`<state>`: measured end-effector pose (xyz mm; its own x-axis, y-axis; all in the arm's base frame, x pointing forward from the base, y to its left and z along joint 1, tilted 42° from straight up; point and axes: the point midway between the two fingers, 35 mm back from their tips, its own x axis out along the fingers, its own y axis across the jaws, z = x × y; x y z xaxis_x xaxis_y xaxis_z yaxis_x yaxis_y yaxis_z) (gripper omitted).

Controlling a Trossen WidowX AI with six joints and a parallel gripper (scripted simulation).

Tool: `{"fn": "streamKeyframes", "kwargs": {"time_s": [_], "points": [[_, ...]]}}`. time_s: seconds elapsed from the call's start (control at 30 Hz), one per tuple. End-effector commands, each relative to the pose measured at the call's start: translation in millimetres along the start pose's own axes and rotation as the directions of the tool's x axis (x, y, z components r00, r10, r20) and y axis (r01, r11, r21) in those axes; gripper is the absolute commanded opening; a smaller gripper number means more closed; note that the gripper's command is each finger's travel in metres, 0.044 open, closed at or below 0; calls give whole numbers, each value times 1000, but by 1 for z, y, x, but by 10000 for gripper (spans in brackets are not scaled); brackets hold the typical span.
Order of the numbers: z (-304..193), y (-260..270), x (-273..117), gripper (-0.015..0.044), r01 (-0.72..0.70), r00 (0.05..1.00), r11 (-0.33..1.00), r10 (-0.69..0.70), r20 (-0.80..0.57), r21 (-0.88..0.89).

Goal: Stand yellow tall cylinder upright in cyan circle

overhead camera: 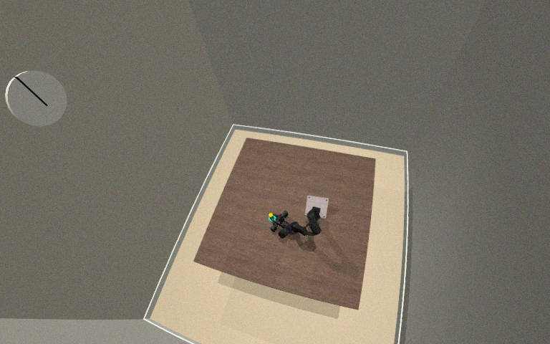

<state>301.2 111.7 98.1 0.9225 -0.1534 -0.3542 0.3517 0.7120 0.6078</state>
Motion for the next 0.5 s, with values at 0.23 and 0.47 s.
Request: {"fn": "streamKeyframes", "kwargs": {"time_s": [0.23, 0.47], "points": [[0, 0, 0, 263, 2, 1000, 1000, -2, 5, 3], [0, 0, 0, 400, 2, 1000, 1000, -2, 5, 3]]}}
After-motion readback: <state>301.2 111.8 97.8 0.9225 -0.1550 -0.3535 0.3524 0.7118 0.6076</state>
